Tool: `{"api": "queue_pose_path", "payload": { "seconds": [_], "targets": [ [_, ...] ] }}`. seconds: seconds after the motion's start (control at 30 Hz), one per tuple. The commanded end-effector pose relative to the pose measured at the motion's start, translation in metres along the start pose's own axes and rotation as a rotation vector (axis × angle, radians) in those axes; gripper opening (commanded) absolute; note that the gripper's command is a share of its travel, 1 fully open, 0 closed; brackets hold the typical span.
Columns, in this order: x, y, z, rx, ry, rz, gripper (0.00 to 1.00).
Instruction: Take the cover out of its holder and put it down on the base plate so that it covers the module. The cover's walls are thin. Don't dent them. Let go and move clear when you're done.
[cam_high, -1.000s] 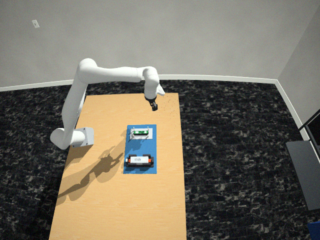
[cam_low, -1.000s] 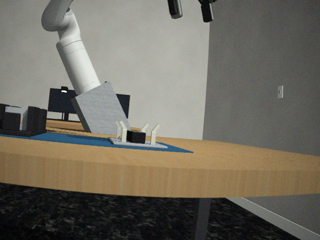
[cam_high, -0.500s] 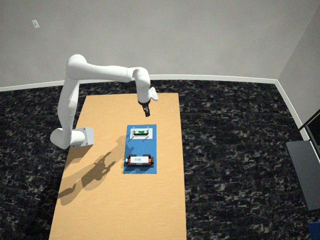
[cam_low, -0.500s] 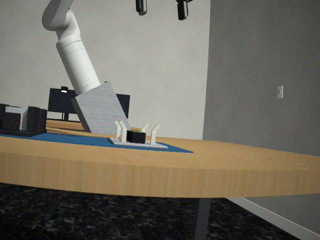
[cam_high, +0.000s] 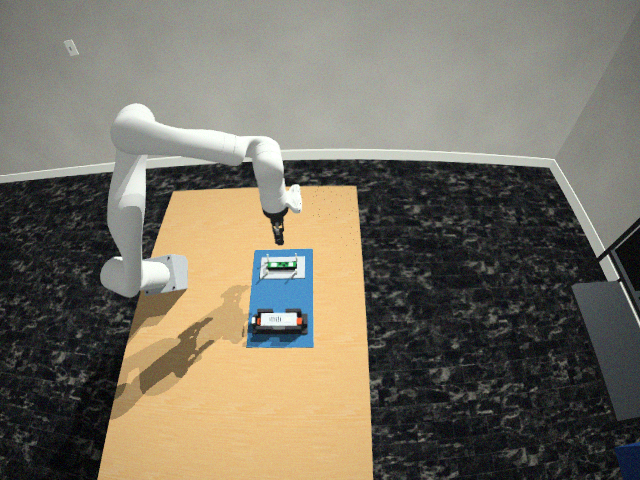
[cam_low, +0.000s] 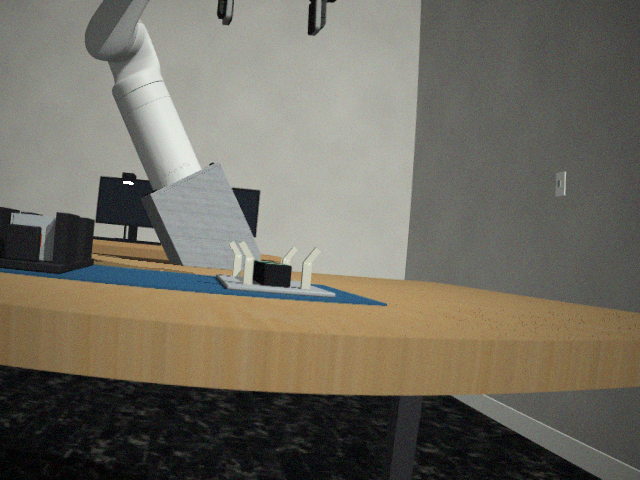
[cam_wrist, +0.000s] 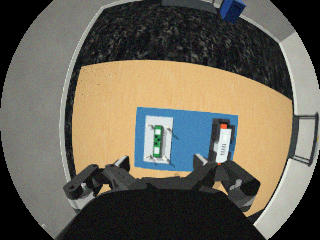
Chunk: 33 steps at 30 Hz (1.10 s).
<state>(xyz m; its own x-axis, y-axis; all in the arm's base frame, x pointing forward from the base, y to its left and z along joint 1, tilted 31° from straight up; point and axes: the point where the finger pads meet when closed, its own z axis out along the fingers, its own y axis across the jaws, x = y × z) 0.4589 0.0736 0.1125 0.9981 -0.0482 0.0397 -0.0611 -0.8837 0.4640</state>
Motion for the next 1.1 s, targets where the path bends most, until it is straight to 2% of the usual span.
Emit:
{"api": "queue_pose_path", "payload": {
  "seconds": [0.0,0.1,0.43,0.67,1.0,1.07],
  "targets": [
    [-0.003,-0.007,-0.006,0.006,0.009,-0.014,1.0],
    [-0.003,-0.007,-0.006,0.006,0.009,-0.014,1.0],
    [-0.042,0.037,-0.02,-0.058,0.014,0.106,1.0],
    [-0.042,0.037,-0.02,-0.058,0.014,0.106,1.0],
    [-0.083,0.079,-0.036,-0.058,0.014,0.106,1.0],
    [-0.083,0.079,-0.036,-0.058,0.014,0.106,1.0]
  ]
}}
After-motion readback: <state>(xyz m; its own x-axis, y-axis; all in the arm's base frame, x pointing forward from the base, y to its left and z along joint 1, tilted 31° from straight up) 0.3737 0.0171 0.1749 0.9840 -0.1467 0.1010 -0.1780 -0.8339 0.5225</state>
